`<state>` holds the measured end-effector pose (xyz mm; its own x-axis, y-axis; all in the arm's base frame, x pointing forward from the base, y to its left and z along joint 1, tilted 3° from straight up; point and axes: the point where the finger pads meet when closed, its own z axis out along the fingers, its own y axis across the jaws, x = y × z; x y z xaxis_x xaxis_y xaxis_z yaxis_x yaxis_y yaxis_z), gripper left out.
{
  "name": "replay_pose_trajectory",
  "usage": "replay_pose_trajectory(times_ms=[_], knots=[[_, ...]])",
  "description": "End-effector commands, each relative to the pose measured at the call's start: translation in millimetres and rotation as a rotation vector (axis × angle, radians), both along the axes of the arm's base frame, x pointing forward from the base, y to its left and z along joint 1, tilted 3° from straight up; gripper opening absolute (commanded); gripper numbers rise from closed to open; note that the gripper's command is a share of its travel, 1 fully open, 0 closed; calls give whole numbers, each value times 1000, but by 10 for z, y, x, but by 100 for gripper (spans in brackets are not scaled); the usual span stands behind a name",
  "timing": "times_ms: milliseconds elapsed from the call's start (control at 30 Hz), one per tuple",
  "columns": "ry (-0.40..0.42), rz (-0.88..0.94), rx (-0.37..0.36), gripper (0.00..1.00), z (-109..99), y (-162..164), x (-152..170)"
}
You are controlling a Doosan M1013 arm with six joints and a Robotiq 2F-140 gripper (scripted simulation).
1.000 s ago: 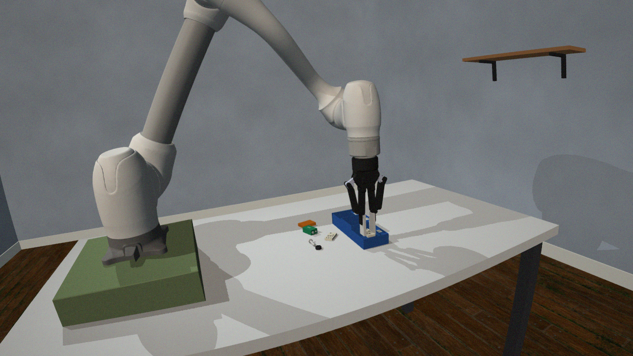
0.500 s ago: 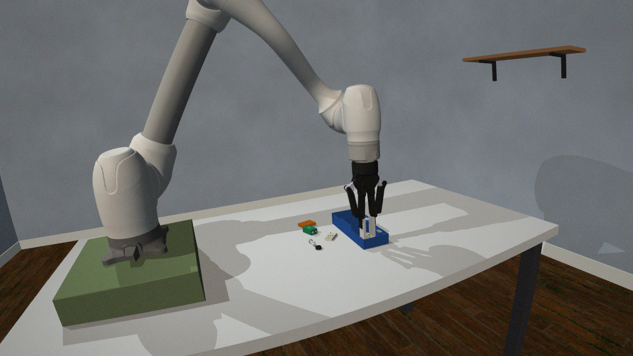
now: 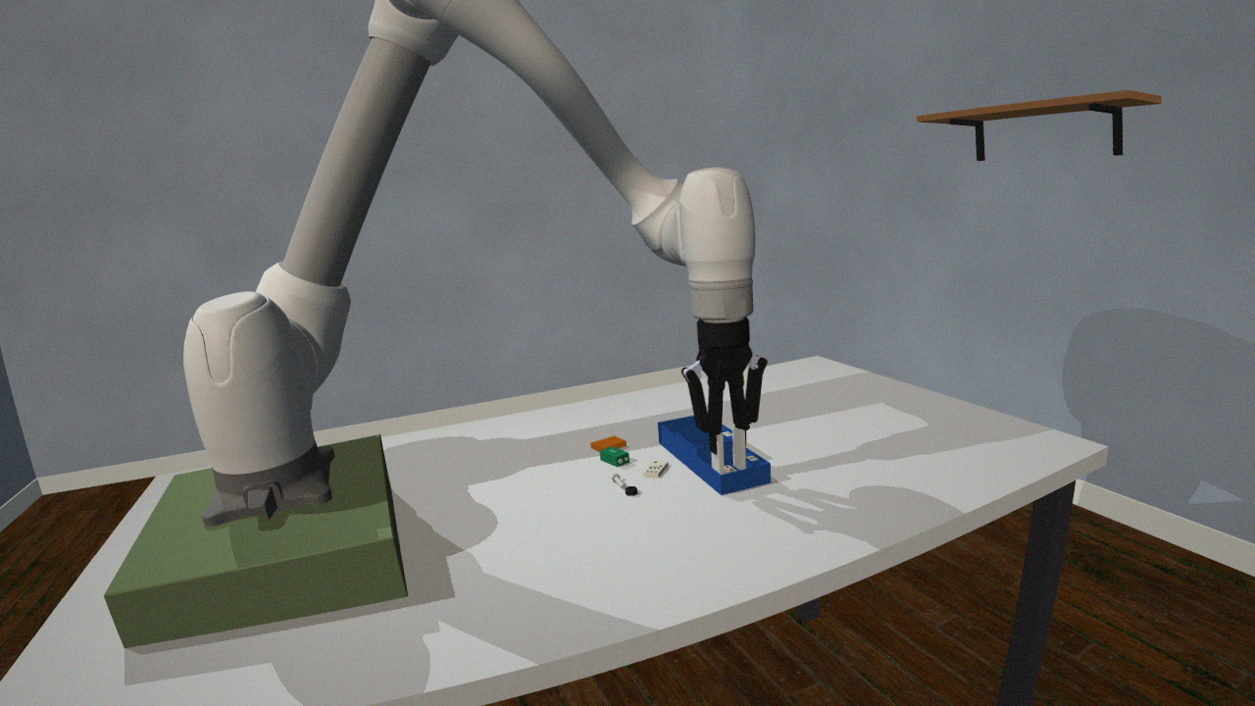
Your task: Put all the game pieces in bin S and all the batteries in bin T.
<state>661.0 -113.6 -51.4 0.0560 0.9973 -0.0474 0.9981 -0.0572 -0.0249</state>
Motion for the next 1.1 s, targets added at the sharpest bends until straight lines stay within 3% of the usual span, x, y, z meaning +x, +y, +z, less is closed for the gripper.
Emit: replay_pose_trajectory(times_ms=[0, 967, 1067], knots=[[0, 0, 0, 19, 1, 1, 0], [0, 0, 0, 19, 281, 13, 8], [0, 0, 0, 19, 431, 20, 12]])
